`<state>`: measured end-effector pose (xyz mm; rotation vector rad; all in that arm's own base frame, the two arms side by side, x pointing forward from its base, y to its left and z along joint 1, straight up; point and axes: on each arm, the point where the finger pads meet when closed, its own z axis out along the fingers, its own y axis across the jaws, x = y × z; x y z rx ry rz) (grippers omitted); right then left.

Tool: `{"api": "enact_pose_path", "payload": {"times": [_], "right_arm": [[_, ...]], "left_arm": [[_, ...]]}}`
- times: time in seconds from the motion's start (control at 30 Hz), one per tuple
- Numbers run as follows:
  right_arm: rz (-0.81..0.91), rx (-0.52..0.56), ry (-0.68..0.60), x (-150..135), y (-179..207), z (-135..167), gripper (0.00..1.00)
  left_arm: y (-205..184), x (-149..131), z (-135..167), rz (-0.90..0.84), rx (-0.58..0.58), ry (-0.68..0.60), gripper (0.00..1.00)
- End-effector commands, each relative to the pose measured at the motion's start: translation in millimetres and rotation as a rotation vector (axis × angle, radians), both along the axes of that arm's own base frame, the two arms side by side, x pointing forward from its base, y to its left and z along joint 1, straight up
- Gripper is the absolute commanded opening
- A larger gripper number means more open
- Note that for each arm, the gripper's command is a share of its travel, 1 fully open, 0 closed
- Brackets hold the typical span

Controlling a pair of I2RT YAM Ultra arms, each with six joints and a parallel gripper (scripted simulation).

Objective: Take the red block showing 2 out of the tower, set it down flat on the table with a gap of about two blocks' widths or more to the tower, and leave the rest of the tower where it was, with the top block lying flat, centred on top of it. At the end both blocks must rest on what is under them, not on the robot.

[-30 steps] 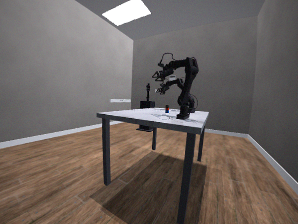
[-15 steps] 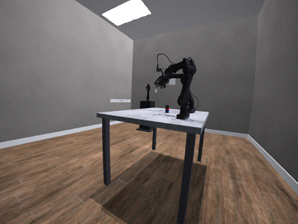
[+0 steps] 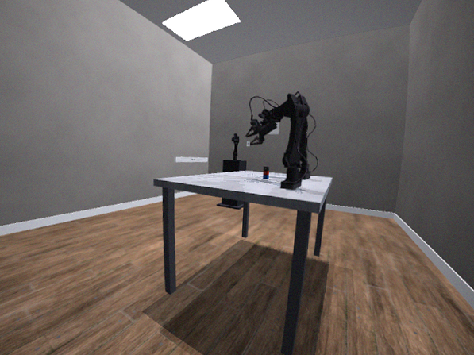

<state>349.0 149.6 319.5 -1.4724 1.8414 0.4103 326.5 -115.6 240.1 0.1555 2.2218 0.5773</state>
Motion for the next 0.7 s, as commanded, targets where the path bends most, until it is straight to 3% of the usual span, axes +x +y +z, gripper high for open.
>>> {"api": "enact_pose_path", "payload": {"times": [0.0, 0.37, 0.43, 0.67], "right_arm": [[-0.052, -0.026, 0.085, -41, 11, -4, 1.00], [-0.077, -0.065, 0.107, -140, 23, 5, 1.00], [-0.077, -0.065, 0.107, -140, 23, 5, 1.00], [-0.094, -0.071, 0.106, -197, 13, 1, 1.00]], "left_arm": [[-21, 4, -14, -0.186, 0.138, 0.068, 1.00], [-56, -4, -49, -0.542, 0.463, 0.235, 1.00], [-56, -4, -49, -0.542, 0.463, 0.235, 1.00], [-80, -13, -78, -0.797, 0.702, 0.344, 1.00]]}}
